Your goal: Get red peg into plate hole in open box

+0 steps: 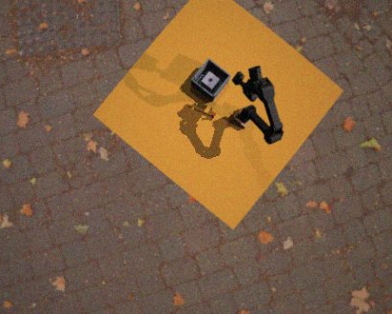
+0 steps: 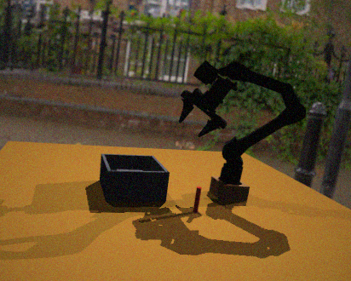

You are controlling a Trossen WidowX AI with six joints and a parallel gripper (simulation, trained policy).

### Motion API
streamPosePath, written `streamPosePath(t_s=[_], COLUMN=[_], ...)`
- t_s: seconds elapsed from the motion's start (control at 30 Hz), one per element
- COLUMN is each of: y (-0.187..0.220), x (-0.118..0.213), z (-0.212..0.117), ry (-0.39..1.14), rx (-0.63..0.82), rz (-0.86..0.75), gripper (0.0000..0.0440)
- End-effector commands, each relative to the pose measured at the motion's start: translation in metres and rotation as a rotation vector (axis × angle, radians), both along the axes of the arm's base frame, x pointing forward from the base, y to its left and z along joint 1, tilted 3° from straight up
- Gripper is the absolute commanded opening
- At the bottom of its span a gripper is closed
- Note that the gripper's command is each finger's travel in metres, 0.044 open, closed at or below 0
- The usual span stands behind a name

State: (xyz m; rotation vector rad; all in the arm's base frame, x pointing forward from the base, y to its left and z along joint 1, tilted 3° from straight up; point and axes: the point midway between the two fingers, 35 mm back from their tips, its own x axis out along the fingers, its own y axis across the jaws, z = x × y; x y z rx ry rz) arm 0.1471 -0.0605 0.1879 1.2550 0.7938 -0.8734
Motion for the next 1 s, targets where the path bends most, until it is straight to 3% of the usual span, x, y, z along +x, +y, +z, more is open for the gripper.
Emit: streamPosePath(t_s=[0.0,0.5,0.97], y=[0.009,0.068,0.131], x=[0.008,0.035,0.031], z=[-0.003,-0.028,-0.064], ry=[0.058,0.340,0.570], rx=[0.006,0.001,-0.068], rz=[0.068,0.342,0.505], gripper=[0.0440,0.0440,0.0440])
